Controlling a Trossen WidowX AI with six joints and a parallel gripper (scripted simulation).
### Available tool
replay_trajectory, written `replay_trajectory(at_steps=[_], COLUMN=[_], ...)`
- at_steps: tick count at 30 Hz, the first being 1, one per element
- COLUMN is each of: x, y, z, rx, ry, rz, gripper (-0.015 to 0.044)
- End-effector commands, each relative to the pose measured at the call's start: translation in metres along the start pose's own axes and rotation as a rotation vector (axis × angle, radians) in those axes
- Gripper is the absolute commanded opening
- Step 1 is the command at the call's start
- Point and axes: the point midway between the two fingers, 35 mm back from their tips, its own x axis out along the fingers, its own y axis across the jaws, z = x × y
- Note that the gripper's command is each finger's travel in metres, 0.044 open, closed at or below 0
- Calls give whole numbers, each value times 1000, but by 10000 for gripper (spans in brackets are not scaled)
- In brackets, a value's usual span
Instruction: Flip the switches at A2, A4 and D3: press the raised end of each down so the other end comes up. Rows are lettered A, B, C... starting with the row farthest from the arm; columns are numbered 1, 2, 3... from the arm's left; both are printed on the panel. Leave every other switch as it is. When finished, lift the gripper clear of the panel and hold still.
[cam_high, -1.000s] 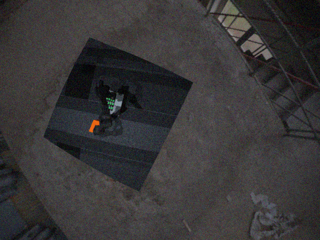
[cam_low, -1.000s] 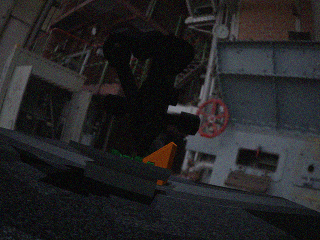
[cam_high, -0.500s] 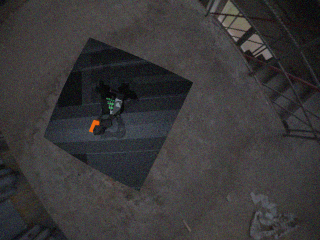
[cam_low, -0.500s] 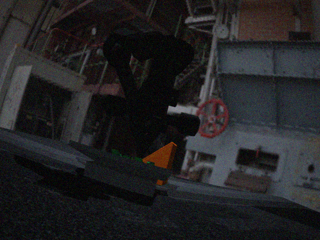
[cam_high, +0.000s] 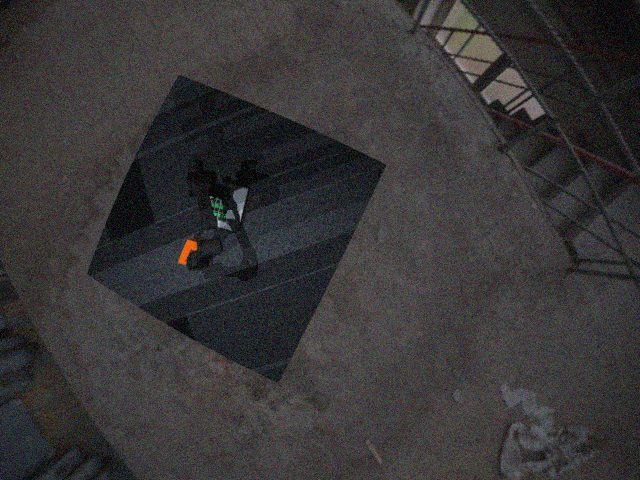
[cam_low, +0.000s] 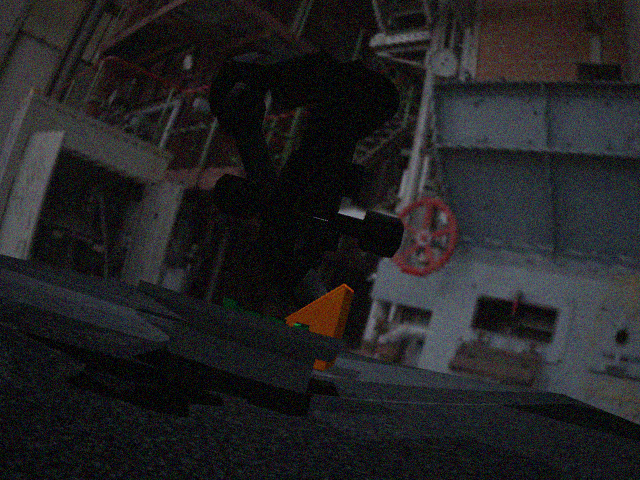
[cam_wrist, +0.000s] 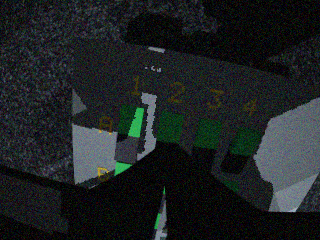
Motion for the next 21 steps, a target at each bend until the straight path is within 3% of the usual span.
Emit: replay_trajectory(at_steps=[1, 14, 18, 21], x=[-44, -43, -11, -8], y=[1, -47, -47, -47], z=[1, 1, 3, 3], rx=[6, 5, 6, 6], ry=[-39, -39, -15, -13], rz=[9, 6, 5, 5], gripper=[0, 0, 0, 0])
